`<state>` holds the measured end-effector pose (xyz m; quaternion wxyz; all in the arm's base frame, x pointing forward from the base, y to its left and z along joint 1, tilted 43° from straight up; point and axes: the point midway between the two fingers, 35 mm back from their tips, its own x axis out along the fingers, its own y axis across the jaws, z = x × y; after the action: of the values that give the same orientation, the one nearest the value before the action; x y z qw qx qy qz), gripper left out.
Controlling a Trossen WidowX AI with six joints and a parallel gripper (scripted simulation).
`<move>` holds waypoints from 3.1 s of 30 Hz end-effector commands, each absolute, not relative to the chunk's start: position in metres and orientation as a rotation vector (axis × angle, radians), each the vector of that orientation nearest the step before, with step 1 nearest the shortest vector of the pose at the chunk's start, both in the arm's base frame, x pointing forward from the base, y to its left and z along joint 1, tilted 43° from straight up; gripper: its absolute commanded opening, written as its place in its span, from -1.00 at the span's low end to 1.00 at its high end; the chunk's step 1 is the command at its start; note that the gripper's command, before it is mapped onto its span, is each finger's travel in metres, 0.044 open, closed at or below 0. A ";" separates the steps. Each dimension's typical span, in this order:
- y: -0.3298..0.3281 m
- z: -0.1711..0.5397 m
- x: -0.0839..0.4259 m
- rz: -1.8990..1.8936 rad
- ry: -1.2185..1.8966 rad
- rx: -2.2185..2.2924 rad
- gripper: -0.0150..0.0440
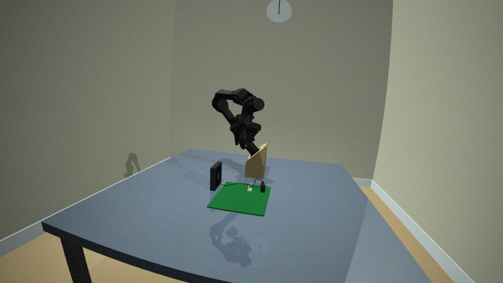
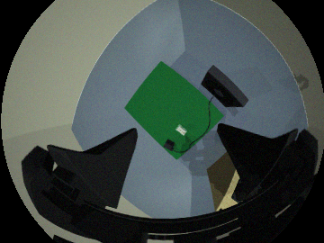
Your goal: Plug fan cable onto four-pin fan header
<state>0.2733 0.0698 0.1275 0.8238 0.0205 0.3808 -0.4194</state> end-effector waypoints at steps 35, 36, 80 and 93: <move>0.036 -0.076 0.266 -0.397 1.541 -0.773 1.00; 0.036 -0.076 0.266 -0.397 1.541 -0.773 1.00; 0.004 -0.111 0.268 -0.399 1.542 -0.769 0.82; 0.004 -0.111 0.268 -0.399 1.542 -0.769 -0.33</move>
<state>0.2673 0.0034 -0.1113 0.6334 -0.3366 0.6746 -0.1746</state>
